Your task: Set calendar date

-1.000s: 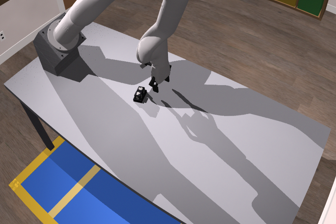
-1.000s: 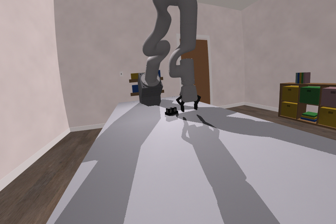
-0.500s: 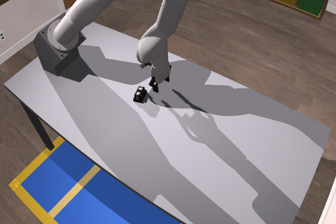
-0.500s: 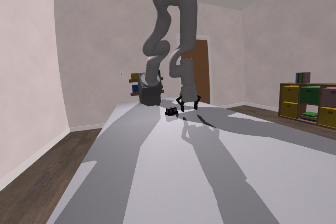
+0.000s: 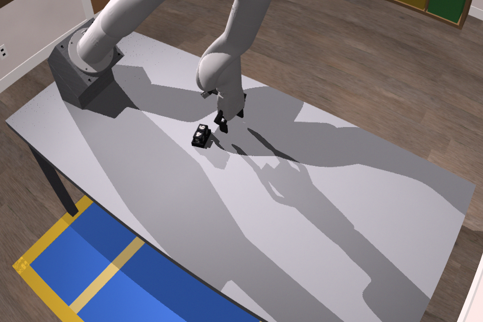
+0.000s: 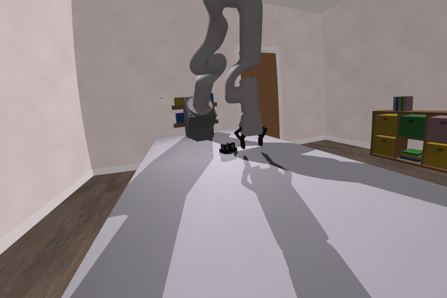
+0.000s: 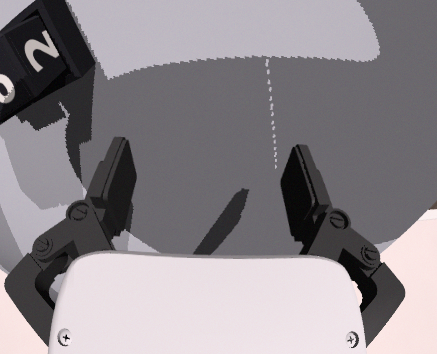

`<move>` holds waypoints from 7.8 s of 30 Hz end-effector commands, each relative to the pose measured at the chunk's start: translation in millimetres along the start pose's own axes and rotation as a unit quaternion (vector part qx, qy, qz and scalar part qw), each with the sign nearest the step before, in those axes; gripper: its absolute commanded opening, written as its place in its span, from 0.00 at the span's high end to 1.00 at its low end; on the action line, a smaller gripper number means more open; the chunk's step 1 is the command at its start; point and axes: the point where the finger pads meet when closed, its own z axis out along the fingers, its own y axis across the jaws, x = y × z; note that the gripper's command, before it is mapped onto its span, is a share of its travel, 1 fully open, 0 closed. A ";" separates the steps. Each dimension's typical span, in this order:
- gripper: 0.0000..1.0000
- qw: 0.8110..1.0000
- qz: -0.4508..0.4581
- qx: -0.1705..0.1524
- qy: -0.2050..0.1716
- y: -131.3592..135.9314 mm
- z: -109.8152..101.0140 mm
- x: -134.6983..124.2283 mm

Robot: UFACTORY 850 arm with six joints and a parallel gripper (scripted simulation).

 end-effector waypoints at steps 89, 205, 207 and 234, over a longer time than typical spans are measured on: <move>0.00 0.947 0.320 0.000 0.000 -49.6 -39.0 -17.2; 0.00 0.707 0.707 0.000 0.000 -143.2 -27.0 -48.9; 0.00 0.707 0.707 0.000 0.000 -143.2 -27.0 -48.9; 0.00 0.707 0.707 0.000 0.000 -143.2 -27.0 -48.9</move>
